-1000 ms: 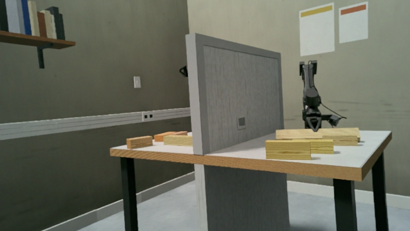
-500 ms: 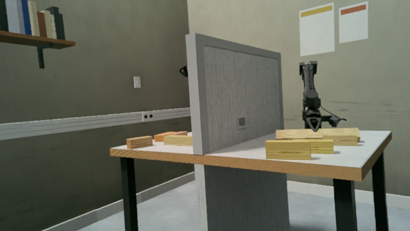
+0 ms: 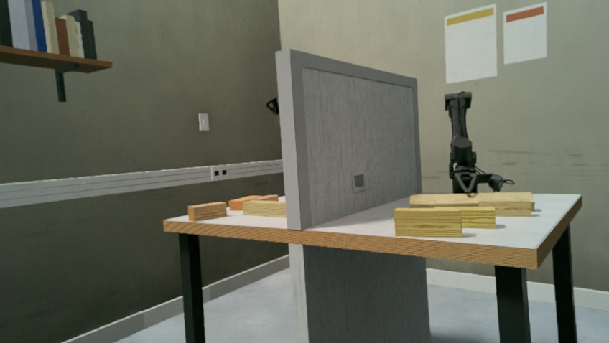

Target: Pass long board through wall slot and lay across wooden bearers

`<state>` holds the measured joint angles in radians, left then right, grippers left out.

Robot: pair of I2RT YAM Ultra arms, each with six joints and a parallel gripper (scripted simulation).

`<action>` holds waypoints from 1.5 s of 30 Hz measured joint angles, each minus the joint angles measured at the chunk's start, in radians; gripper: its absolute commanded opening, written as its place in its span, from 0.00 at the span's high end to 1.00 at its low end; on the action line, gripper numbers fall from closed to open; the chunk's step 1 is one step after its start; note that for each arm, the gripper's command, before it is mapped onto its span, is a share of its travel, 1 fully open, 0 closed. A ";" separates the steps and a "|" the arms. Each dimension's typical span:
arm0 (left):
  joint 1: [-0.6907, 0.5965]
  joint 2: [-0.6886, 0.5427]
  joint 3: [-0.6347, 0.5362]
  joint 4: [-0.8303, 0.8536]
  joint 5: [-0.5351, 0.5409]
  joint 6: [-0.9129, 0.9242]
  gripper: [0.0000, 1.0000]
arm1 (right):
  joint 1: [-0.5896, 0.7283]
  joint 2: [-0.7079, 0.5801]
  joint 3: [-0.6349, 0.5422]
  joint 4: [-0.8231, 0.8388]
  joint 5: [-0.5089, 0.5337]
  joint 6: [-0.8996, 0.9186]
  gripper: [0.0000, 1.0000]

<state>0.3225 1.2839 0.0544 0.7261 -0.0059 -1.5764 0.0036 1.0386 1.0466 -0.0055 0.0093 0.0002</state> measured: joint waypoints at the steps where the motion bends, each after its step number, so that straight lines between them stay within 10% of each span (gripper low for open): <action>1: 0.000 0.000 0.000 0.005 0.000 0.000 0.43 | 0.000 0.000 0.000 0.000 0.000 0.000 0.00; 45: 0.000 0.000 0.000 0.014 0.000 0.000 0.30 | 0.000 0.000 0.000 0.000 0.000 0.000 0.00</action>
<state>0.3225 1.2835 0.0544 0.7399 -0.0059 -1.5764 0.0036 1.0386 1.0466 -0.0055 0.0093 0.0002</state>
